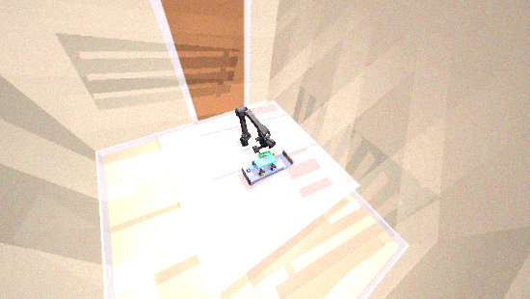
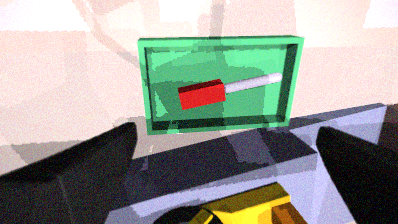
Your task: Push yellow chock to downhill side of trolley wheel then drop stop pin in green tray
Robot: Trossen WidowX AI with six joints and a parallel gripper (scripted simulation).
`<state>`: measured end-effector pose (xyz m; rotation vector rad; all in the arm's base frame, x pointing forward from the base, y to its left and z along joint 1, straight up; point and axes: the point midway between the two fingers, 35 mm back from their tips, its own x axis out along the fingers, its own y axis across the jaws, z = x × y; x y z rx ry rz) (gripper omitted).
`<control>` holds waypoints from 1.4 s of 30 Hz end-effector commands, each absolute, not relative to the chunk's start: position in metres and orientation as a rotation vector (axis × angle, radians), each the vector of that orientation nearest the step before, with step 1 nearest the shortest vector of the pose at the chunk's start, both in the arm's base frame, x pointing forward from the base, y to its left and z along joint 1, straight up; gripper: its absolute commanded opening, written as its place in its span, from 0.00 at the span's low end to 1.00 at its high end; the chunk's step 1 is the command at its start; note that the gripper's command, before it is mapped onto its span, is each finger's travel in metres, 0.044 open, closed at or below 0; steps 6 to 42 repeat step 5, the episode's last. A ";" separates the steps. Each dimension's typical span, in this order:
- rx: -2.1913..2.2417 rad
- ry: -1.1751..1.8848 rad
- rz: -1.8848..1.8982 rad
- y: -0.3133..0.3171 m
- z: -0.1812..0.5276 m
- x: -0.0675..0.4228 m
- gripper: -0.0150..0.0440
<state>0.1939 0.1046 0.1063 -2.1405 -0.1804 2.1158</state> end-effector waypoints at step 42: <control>-2.146 -0.194 2.108 0.106 0.133 0.194 1.00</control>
